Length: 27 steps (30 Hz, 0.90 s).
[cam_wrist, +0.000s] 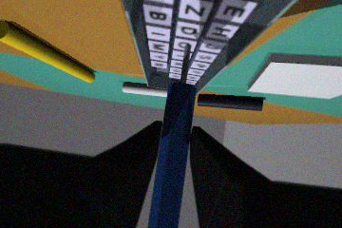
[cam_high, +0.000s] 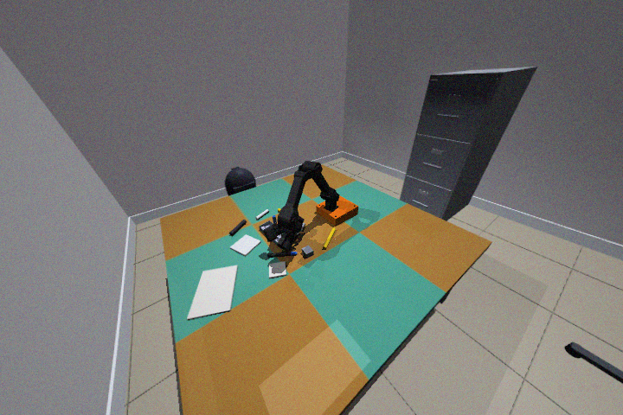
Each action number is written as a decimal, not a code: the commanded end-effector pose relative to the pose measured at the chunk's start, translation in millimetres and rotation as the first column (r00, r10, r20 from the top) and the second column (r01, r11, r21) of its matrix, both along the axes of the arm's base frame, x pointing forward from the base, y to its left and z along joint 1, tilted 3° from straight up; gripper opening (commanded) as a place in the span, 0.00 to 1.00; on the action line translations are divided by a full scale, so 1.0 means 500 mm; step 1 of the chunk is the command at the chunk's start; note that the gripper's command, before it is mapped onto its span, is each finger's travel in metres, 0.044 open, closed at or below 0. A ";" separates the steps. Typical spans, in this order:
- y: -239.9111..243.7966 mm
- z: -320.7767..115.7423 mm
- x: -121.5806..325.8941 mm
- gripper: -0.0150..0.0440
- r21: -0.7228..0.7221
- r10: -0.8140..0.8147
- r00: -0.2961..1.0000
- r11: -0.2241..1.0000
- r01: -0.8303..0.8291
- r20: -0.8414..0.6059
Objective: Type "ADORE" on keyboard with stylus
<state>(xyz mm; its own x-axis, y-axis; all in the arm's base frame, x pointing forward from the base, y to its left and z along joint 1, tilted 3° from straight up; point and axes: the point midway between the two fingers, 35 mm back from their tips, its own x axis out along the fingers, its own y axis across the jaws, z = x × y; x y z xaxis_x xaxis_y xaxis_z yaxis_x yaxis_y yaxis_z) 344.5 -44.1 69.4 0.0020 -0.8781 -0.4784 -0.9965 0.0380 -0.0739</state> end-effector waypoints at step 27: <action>0.000 -0.017 0.000 0.39 0.002 -0.003 1.000 1.000 0.003 -0.001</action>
